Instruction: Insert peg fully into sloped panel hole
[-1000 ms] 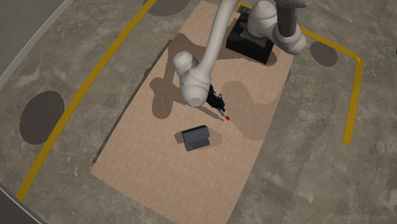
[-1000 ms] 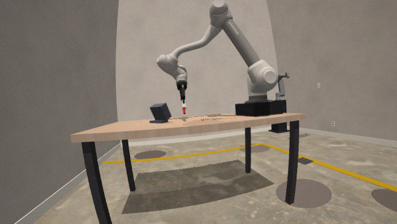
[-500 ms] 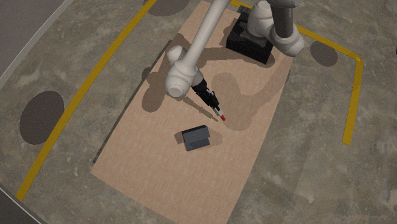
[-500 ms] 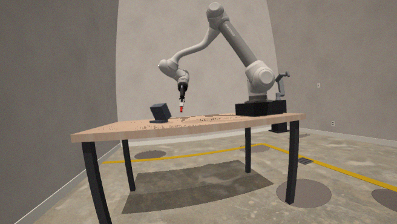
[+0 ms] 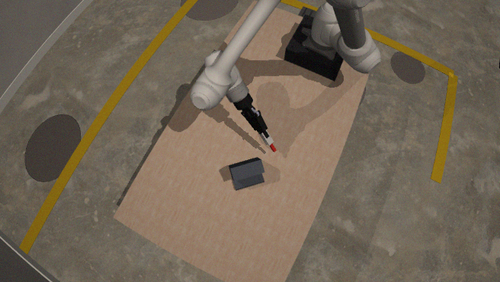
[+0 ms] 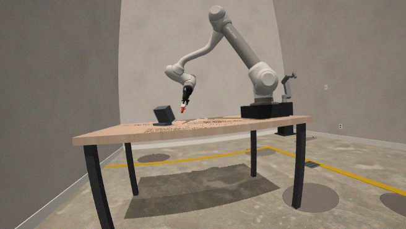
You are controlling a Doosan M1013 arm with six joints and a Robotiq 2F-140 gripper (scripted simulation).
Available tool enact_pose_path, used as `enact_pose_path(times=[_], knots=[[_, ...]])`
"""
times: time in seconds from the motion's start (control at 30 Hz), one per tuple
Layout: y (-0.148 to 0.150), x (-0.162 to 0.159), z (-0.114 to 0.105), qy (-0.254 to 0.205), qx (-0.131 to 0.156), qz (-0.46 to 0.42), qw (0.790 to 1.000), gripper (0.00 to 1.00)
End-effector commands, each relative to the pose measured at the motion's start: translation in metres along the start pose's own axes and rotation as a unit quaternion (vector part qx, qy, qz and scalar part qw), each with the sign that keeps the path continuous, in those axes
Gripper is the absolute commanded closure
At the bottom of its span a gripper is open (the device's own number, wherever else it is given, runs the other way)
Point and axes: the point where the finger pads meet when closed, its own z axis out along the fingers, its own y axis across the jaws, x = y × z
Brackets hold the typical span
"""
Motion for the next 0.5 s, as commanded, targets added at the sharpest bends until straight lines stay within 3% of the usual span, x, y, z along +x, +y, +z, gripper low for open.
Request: enact_pose_path(times=[0.0, 0.47], knots=[[-0.010, -0.005, -0.011, -0.015, -0.011, 0.018, 1.000, 1.00], [-0.024, -0.026, -0.040, -0.071, -0.052, 0.062, 0.994, 1.00]])
